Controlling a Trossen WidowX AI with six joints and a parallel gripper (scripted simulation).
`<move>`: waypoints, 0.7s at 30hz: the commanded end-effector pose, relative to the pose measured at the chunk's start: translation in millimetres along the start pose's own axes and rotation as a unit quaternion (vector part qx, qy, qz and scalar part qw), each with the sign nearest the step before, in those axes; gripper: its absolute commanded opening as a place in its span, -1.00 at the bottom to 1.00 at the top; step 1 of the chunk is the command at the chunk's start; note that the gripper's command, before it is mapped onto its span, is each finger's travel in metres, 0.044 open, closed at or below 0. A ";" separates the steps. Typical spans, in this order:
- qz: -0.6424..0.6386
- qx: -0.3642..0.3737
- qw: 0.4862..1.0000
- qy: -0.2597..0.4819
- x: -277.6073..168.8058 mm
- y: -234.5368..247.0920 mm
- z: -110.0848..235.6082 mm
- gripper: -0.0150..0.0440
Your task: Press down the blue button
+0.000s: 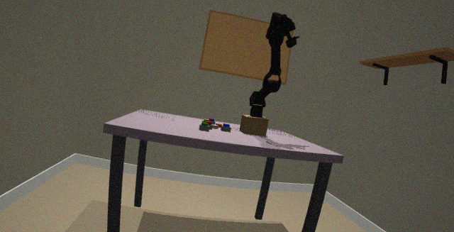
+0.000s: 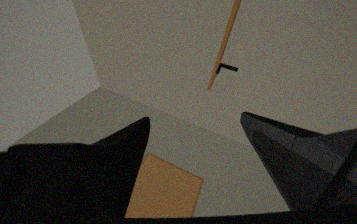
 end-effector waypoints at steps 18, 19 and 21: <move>0.198 0.076 0.865 0.455 -228.7 -23.1 -27.3 0.86; 0.212 0.084 0.846 0.482 -241.8 -26.4 -20.2 0.86; 0.238 0.102 0.805 0.534 -266.0 -33.8 -3.5 0.86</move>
Point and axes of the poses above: the point midway between the two fingers, 35 mm back from their tips, its own z axis back along the fingers, its own y axis across the jaws, x = y × z, the point moved 6 cm from there along z, back along the fingers, and after that the axes turned 14 degrees about -z, right-handed, at the moved point
